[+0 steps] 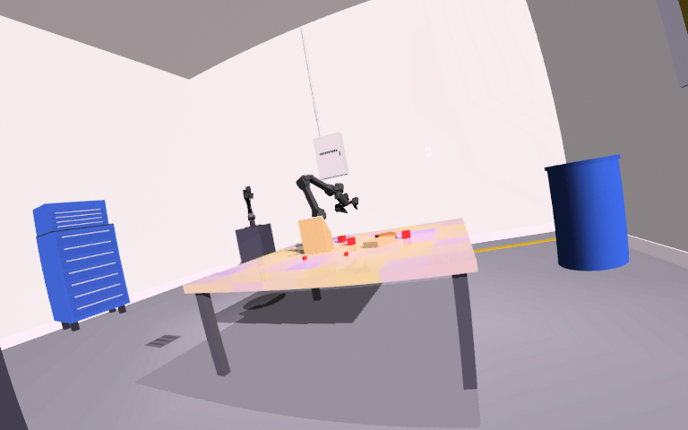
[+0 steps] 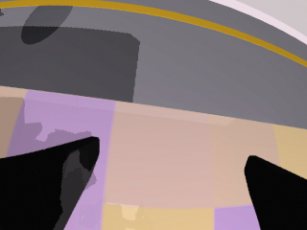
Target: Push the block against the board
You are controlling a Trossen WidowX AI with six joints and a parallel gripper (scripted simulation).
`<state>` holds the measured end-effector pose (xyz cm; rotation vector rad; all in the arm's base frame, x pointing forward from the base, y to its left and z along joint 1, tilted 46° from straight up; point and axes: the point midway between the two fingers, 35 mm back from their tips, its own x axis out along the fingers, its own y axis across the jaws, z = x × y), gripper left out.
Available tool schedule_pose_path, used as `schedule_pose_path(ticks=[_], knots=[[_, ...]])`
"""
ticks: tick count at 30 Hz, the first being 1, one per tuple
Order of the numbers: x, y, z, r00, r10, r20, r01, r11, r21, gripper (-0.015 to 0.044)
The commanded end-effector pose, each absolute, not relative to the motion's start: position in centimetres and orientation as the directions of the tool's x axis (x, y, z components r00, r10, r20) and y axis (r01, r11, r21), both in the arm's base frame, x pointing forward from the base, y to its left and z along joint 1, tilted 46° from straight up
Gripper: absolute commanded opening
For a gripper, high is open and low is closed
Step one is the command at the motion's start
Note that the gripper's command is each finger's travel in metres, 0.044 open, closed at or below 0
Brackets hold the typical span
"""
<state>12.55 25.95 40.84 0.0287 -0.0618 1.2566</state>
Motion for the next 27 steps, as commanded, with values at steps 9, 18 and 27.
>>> schedule_pose_path(ticks=[9,18,27], knots=[[17.2,27.3,38.3,0.362,0.926,-0.103,-0.931,0.364,-0.003,0.0164],[25.7,27.3,32.9,0.402,0.841,-0.361,-0.886,0.457,0.079,0.0000],[33.9,24.4,26.5,0.353,0.746,-0.565,-0.803,0.551,0.226,0.0000]])
